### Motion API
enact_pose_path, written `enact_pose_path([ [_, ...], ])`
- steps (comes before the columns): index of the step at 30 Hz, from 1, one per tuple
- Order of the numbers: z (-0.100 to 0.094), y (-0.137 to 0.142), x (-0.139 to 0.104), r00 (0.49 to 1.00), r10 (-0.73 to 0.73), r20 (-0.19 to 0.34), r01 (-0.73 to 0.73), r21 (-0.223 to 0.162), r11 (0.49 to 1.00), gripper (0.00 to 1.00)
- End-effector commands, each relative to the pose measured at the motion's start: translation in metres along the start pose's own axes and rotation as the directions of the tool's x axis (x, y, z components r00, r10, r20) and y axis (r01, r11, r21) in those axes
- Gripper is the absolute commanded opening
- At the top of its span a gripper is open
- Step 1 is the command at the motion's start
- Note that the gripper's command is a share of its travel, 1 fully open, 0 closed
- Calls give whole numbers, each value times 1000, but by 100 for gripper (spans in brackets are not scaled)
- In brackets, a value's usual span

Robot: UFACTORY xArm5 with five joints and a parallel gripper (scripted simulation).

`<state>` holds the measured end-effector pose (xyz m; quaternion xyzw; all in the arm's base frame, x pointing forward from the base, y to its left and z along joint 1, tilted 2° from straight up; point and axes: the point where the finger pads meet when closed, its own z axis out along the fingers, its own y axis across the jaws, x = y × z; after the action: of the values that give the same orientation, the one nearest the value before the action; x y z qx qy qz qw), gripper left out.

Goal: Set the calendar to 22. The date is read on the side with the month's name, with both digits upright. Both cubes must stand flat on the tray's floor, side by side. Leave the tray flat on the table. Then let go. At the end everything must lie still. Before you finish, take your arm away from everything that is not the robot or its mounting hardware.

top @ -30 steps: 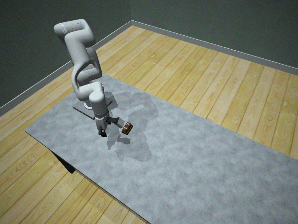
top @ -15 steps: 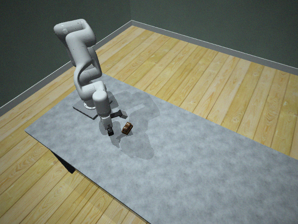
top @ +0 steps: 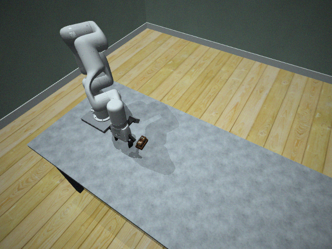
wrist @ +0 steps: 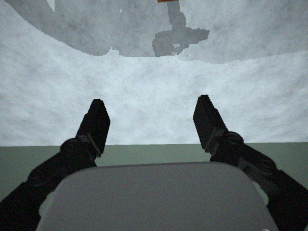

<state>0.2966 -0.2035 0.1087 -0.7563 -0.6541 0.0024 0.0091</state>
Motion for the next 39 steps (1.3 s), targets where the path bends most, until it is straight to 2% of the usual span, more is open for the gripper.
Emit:
enact_pose_path([
  [1,-1,3,3,991,-134,2,134,-3,991,100],
  [6,0,5,7,950,-311,3,311,-3,950,100],
  [12,1,8,14,834,-552,4,552,-2,834,100],
  [13,1,8,14,830,-558,4,558,-2,830,100],
  [14,1,9,16,785,-620,5,620,-1,785,100],
  [17,1,9,17,775,-632,5,632,-1,775,100],
  [19,2,11,21,668,-744,5,744,-1,668,100],
  [21,2,11,22,647,-763,5,763,0,647,100],
  [22,2,12,23,590,-808,5,808,0,590,100],
  [23,2,12,24,575,-818,5,818,0,575,100],
  [24,3,13,26,523,-852,5,852,1,523,100],
  [25,3,13,26,498,-867,6,867,1,498,100],
  [29,3,15,31,339,-941,6,941,2,339,100],
  [30,3,15,31,336,-942,6,942,2,336,100],
  [31,4,16,33,259,-966,6,966,2,259,100],
  [34,4,16,33,252,-968,6,968,2,252,100],
  [36,4,17,38,98,-995,5,995,4,98,100],
  [37,4,17,38,82,-997,5,997,4,82,100],
  [39,5,18,40,0,-1000,5,1000,4,0,100],
])
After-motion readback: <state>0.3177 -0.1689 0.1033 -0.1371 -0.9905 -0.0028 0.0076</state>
